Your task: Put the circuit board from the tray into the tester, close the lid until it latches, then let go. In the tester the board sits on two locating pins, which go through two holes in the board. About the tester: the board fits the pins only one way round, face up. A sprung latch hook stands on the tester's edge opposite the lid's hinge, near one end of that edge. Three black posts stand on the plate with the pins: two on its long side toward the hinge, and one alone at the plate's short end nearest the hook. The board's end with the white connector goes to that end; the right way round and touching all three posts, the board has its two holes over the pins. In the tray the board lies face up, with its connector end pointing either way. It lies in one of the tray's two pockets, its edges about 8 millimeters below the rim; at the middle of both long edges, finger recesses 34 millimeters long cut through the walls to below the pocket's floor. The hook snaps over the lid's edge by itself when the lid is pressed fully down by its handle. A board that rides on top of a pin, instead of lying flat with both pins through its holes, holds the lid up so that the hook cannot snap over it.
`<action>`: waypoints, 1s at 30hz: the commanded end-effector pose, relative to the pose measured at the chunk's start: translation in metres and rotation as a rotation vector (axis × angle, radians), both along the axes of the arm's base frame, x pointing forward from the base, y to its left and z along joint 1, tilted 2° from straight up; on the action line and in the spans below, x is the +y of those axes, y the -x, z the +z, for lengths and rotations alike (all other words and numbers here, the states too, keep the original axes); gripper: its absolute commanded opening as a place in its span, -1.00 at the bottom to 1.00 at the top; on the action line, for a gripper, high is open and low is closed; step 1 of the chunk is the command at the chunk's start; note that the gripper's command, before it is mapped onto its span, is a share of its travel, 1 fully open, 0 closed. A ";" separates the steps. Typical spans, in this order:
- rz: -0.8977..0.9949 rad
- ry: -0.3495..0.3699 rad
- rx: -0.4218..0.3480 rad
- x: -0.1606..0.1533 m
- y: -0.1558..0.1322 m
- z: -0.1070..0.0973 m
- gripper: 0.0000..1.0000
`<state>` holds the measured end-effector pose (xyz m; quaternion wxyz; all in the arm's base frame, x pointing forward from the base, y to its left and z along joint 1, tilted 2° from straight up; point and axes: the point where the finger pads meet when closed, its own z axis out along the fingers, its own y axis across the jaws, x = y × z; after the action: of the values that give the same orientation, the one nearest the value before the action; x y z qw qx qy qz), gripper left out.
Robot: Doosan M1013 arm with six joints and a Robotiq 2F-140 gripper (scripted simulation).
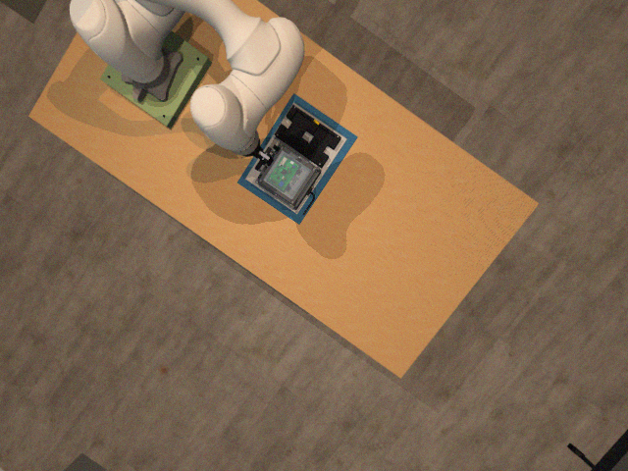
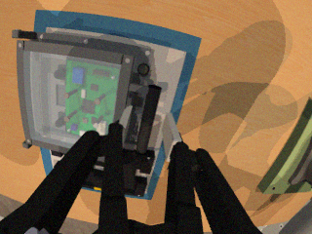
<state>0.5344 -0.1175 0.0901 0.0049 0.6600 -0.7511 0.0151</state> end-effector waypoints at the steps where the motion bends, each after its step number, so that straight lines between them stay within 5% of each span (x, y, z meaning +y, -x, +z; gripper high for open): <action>1: 0.000 0.000 0.000 0.000 0.000 0.003 -0.40; 30: 0.000 0.000 0.000 0.002 0.001 0.076 -0.40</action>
<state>0.5336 -0.1155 0.1615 0.0047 0.6600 -0.7511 0.0153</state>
